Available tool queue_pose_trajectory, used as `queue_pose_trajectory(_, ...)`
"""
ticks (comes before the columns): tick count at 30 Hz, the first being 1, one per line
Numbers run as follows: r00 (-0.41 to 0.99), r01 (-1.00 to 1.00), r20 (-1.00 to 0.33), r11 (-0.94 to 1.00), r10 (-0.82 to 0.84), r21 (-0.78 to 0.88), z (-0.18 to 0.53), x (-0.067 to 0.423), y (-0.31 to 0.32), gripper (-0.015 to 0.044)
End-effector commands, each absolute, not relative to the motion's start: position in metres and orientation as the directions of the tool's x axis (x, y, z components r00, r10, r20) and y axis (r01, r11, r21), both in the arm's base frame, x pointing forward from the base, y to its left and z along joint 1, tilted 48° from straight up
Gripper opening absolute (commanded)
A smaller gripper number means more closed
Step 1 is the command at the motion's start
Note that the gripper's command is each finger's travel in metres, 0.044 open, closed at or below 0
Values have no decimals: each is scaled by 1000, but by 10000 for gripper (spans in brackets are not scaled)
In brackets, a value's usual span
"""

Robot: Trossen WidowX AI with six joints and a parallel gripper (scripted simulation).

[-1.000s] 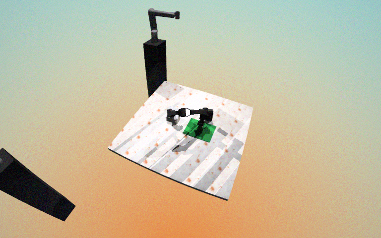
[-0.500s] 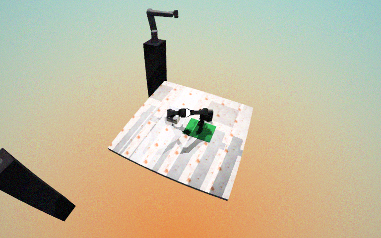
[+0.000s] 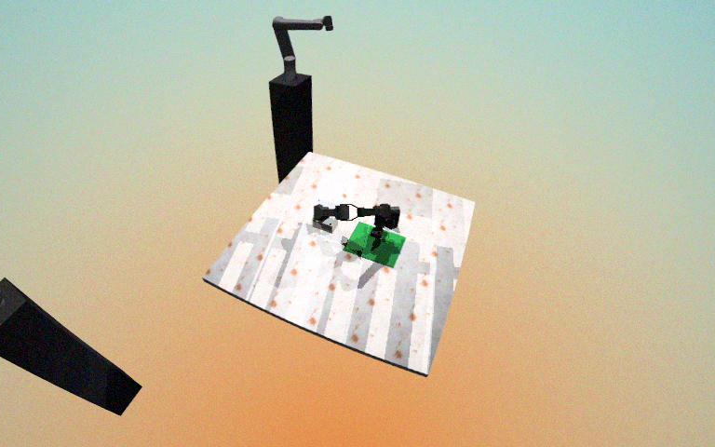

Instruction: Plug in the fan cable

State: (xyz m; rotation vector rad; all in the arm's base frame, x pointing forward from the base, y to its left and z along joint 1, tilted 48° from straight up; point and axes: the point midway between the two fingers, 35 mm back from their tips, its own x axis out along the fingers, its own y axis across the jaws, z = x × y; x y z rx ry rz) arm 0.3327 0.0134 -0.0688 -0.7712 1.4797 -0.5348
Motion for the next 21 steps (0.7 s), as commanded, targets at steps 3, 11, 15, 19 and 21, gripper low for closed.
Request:
queue_pose_trajectory(3,44,-140,-670,659,-741,-739,-72,333,9,0)
queue_pose_trajectory(11,49,-138,-672,661,-739,-738,-70,333,12,158)
queue_pose_trajectory(15,49,-138,-672,661,-739,-738,-70,333,12,260)
queue_pose_trajectory(19,48,-139,-673,662,-739,-737,-63,333,21,260)
queue_pose_trajectory(21,45,-140,-673,662,-739,-736,-42,332,44,260)
